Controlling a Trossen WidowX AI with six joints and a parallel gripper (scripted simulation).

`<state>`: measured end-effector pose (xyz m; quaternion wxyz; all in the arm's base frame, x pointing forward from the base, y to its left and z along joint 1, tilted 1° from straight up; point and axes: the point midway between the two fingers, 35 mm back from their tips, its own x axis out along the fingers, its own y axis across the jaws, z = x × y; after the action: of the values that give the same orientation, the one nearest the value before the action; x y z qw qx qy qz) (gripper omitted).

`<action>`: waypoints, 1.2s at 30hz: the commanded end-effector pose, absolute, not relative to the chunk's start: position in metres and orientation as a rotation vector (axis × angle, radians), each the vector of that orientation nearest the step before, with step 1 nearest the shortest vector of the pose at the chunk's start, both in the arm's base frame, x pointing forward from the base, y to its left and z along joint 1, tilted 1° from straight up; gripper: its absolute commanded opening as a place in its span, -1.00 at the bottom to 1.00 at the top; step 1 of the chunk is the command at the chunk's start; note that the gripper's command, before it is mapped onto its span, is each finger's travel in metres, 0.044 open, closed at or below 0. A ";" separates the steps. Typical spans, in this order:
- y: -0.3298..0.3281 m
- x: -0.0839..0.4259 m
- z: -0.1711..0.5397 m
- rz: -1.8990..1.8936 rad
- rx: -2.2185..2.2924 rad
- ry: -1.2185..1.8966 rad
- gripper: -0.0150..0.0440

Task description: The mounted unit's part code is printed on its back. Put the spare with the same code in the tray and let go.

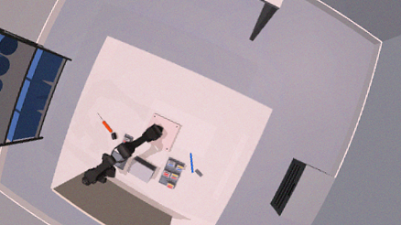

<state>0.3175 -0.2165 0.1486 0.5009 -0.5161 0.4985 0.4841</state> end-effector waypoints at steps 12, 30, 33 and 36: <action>-0.218 0.318 0.137 1.177 -1.251 1.206 -0.49; -0.219 0.319 0.124 1.177 -1.251 1.206 -0.49; -0.219 0.319 0.122 1.177 -1.251 1.206 -0.49; -0.219 0.320 0.119 1.177 -1.251 1.206 -0.49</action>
<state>0.3202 -0.2186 0.1220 0.5009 -0.5162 0.4984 0.4840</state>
